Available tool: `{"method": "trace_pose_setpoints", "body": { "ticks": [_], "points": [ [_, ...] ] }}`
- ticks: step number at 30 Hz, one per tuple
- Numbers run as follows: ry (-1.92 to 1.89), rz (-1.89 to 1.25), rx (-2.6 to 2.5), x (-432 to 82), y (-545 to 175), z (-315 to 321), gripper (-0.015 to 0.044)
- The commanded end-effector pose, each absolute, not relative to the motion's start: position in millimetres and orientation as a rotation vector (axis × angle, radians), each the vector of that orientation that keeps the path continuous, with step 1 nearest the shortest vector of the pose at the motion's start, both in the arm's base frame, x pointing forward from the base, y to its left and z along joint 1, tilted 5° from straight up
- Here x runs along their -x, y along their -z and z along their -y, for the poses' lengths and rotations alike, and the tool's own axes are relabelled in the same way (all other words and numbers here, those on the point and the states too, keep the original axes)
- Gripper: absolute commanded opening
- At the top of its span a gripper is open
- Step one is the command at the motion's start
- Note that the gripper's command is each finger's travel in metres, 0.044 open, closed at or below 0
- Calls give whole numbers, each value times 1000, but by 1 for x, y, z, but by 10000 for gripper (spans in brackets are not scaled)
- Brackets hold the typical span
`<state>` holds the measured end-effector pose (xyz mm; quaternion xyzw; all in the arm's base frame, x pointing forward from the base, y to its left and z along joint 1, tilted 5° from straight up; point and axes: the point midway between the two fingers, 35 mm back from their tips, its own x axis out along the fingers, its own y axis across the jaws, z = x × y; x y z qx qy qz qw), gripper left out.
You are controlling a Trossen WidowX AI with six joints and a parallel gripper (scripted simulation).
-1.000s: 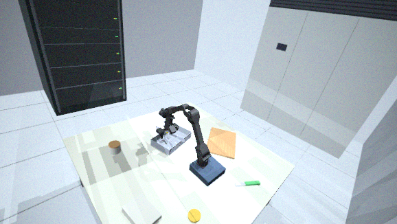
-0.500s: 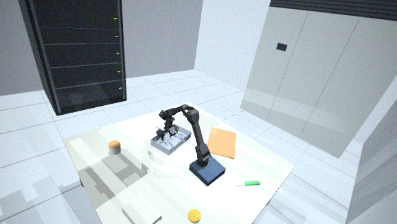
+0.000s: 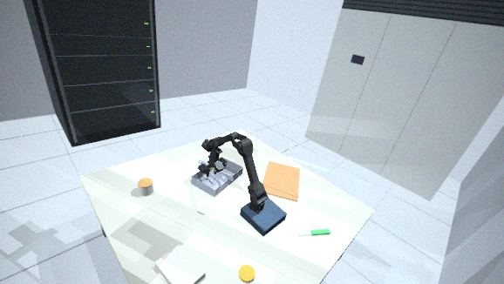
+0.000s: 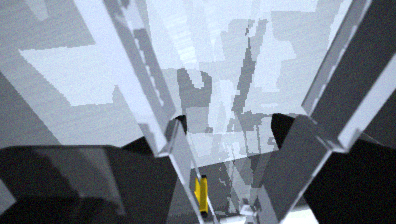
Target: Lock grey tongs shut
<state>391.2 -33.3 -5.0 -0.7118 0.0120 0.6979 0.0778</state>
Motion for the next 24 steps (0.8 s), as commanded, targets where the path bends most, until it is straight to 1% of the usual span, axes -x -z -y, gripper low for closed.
{"method": "trace_pose_setpoints", "body": {
  "ticks": [1,24],
  "points": [
    [-2093,-40,2132,-391,5,34,241],
    [-2093,-40,2132,-391,5,34,88]
  ]
}}
